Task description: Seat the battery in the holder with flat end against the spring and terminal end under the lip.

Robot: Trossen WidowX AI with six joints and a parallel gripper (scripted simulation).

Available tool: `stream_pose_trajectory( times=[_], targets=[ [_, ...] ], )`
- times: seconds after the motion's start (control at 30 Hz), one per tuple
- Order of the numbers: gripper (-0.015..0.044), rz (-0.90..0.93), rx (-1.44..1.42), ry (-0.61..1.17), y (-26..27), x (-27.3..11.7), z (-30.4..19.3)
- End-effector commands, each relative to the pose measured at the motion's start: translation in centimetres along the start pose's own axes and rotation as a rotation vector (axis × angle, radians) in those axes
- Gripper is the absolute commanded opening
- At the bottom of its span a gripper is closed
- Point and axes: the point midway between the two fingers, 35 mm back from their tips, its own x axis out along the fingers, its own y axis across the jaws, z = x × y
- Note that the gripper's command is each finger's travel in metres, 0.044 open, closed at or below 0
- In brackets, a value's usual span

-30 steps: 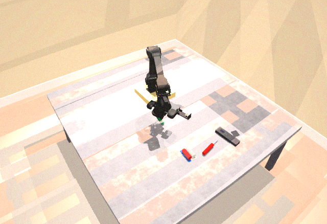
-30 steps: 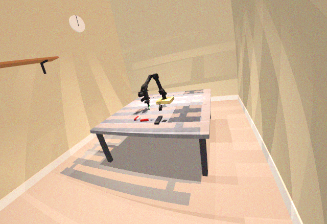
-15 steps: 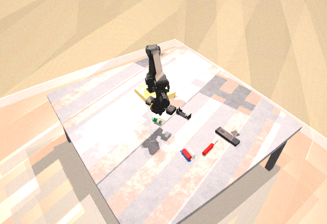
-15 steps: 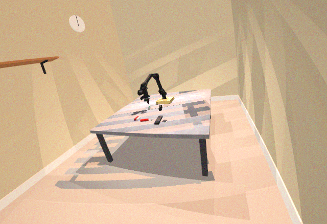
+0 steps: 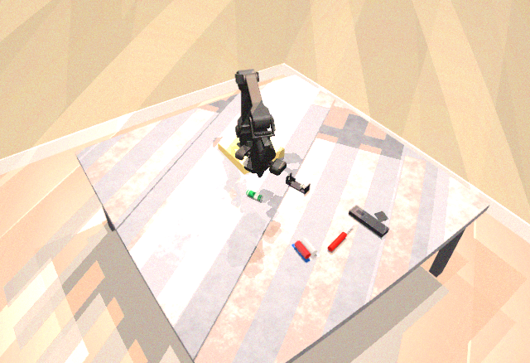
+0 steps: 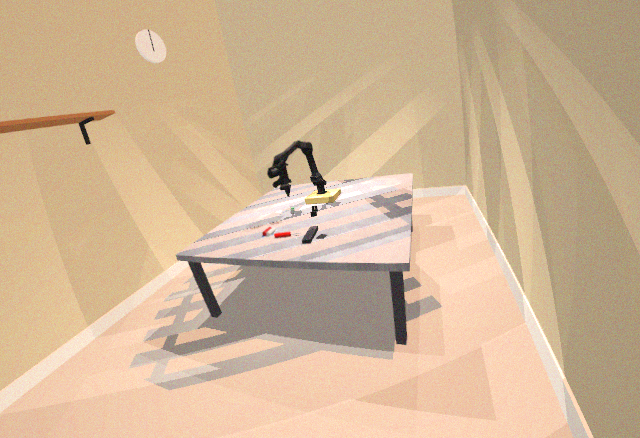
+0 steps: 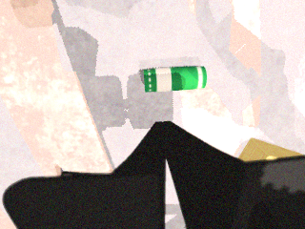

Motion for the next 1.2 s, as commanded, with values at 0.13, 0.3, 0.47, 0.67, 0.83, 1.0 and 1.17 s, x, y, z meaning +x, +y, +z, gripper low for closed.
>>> stream_pose_trajectory(
  times=[0.13,0.3,0.47,0.67,0.83,1.0,1.17],
  targets=[
    [0.0131,-0.001,0.337,0.0,-0.4,1.5,0.1],
    [0.0247,-0.003,0.829,-0.001,-1.1,3.7,0.2],
    [0.0247,-0.005,1.322,-0.004,-2.0,5.8,0.1],
    [0.0247,-0.006,1.56,-0.005,-2.4,6.8,0.0],
    [0.0247,-0.006,1.56,-0.005,-2.4,6.8,0.0],
    [0.0247,-0.006,1.56,-0.005,-2.4,6.9,0.0],
    [0.0247,-0.006,1.56,-0.005,-2.4,7.7,0.1]
  ],
)
